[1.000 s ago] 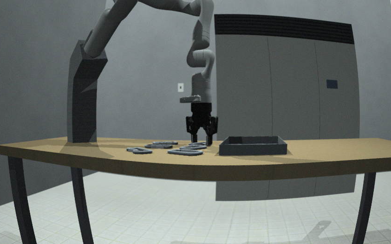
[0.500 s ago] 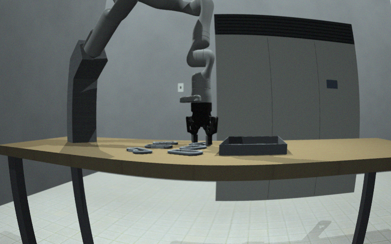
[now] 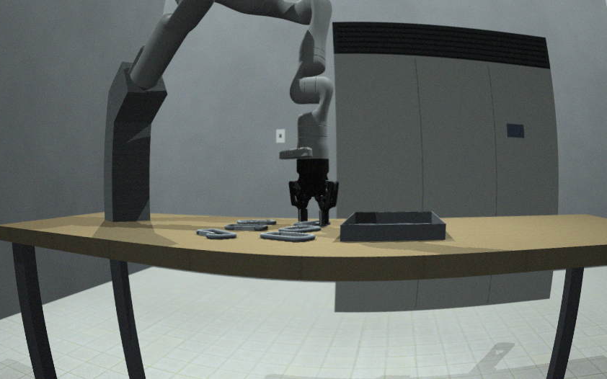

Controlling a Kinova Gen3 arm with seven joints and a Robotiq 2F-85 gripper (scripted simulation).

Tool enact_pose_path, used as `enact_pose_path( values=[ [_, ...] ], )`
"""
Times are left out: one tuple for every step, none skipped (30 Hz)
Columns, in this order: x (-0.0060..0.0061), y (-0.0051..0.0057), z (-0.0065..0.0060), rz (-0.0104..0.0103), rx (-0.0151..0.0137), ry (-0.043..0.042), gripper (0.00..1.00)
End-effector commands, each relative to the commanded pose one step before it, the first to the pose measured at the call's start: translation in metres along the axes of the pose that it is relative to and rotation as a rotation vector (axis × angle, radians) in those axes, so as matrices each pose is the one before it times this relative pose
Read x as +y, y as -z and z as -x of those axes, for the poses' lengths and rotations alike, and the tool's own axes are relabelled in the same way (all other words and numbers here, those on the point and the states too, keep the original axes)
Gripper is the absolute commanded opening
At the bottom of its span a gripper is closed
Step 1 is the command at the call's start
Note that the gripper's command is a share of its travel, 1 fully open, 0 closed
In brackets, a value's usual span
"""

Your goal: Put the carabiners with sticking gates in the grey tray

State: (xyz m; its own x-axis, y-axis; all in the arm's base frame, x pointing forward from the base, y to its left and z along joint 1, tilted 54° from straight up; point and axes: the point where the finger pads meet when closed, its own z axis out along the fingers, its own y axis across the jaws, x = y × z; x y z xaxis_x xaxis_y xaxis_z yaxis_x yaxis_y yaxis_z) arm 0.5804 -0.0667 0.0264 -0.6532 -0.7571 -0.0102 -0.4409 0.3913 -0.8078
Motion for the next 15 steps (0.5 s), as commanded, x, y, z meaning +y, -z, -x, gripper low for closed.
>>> enact_pose_path(
  values=[
    [-0.00011, -0.00038, 0.00022, -0.00008, -0.00035, -0.00010, 0.67],
    [0.00000, 0.00000, 0.00000, 0.00000, 0.00000, 0.00000, 0.67],
    [0.00000, 0.00000, 0.00000, 0.00000, 0.00000, 0.00000, 0.67],
    [0.00000, 0.00000, 0.00000, 0.00000, 0.00000, 0.00000, 0.67],
    [0.00001, 0.00082, 0.00039, -0.00011, -0.00082, 0.00005, 0.63],
    [0.00000, 0.00000, 0.00000, 0.00000, 0.00000, 0.00000, 0.63],
    [0.00000, 0.00000, 0.00000, 0.00000, 0.00000, 0.00000, 0.63],
    [0.00000, 0.00000, 0.00000, 0.00000, 0.00000, 0.00000, 0.63],
    [0.00000, 0.00000, 0.00000, 0.00000, 0.00000, 0.00000, 0.63],
    [0.00000, 0.00000, 0.00000, 0.00000, 0.00000, 0.00000, 0.63],
    [0.00000, 0.00000, 0.00000, 0.00000, 0.00000, 0.00000, 0.63],
    [0.00000, 0.00000, 0.00000, 0.00000, 0.00000, 0.00000, 0.63],
    [0.00000, 0.00000, 0.00000, 0.00000, 0.00000, 0.00000, 0.63],
    [0.00000, 0.00000, 0.00000, 0.00000, 0.00000, 0.00000, 0.63],
    [0.00000, 0.00000, 0.00000, 0.00000, 0.00000, 0.00000, 0.63]
  ],
)
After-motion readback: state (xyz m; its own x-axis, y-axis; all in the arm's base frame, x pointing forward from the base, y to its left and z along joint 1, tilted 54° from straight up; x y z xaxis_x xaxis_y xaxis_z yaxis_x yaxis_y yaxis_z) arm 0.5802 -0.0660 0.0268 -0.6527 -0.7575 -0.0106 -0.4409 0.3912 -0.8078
